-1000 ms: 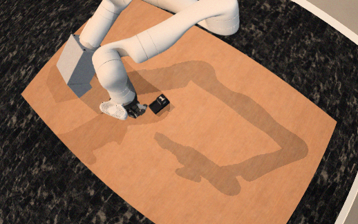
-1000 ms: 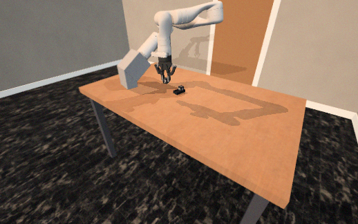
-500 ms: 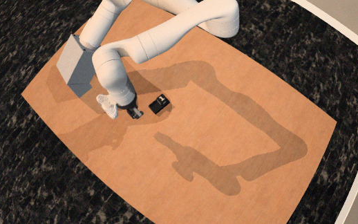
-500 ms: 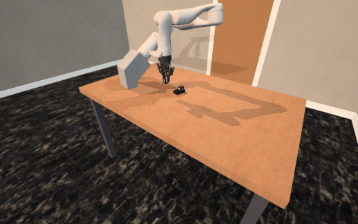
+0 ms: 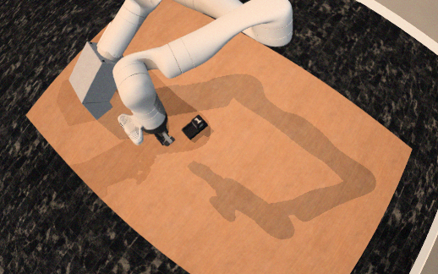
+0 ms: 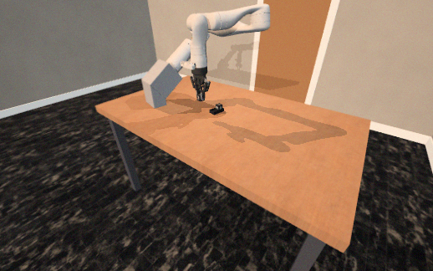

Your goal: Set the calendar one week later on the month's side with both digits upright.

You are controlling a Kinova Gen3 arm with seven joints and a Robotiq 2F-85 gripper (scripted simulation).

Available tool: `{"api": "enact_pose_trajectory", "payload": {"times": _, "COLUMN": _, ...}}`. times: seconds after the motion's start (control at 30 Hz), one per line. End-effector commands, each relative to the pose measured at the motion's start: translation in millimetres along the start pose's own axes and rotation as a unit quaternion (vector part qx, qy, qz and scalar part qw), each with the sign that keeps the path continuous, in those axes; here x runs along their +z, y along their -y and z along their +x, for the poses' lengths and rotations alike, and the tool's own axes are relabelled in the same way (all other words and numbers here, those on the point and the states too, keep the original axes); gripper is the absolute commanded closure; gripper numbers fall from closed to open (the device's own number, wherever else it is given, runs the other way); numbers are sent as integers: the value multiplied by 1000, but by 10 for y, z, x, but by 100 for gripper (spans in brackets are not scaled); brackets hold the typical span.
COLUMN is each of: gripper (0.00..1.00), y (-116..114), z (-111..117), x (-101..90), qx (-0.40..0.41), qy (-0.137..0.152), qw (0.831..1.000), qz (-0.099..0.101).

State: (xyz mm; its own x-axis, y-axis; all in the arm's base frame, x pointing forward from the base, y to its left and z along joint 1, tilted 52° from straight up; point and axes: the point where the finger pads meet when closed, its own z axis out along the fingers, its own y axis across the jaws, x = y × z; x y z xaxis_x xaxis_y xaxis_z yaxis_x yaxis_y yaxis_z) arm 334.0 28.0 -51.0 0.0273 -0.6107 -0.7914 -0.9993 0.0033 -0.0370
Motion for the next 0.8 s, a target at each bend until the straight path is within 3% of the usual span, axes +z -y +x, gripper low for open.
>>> {"api": "enact_pose_trajectory", "payload": {"times": 0.0, "gripper": 74, "y": 3, "z": 2, "x": -7, "qx": 0, "qy": 0, "qw": 1000, "qz": 1}}
{"api": "enact_pose_trajectory", "payload": {"times": 0.33, "gripper": 74, "y": 4, "z": 2, "x": 47, "qx": 0, "qy": 0, "qw": 1000, "qz": 1}}
{"api": "enact_pose_trajectory", "payload": {"times": 0.6, "gripper": 74, "y": 6, "z": 2, "x": 240, "qx": 0, "qy": 0, "qw": 1000, "qz": 1}}
{"api": "enact_pose_trajectory", "payload": {"times": 0.77, "gripper": 74, "y": 8, "z": 3, "x": 477, "qx": 0, "qy": 0, "qw": 1000, "qz": 1}}
